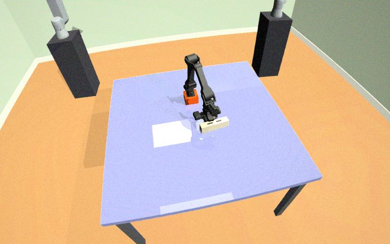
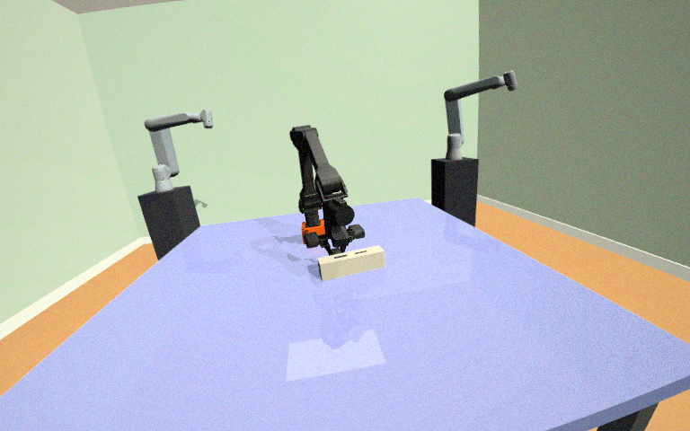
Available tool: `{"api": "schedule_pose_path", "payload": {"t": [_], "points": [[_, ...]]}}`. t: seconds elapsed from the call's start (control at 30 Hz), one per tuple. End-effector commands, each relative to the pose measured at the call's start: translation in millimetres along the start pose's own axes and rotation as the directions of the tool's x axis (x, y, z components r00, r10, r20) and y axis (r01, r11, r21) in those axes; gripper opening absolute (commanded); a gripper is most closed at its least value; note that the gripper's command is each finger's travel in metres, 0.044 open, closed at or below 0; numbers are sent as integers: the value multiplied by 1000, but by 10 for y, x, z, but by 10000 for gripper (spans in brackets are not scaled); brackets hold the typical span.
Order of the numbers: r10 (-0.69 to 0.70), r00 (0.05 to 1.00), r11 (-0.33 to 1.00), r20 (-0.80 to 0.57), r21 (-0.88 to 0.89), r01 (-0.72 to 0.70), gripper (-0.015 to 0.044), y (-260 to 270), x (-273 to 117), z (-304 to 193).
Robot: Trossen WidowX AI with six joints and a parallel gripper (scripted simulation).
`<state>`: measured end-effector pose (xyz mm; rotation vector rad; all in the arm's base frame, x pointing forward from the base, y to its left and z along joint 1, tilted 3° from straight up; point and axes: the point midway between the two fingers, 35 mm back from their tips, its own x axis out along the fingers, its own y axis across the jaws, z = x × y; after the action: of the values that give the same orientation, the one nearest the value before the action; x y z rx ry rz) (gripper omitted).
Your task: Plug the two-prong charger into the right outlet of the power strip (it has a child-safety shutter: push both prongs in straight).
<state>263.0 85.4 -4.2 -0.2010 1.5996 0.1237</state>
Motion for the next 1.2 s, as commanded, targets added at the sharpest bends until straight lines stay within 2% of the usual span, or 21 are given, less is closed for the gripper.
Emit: {"api": "schedule_pose_path", "payload": {"t": [0.0, 1.17], "points": [[4, 1000, 1000, 2, 0, -4, 0, 6, -12, 6], [4, 1000, 1000, 3, 0, -4, 0, 7, -19, 70]]}}
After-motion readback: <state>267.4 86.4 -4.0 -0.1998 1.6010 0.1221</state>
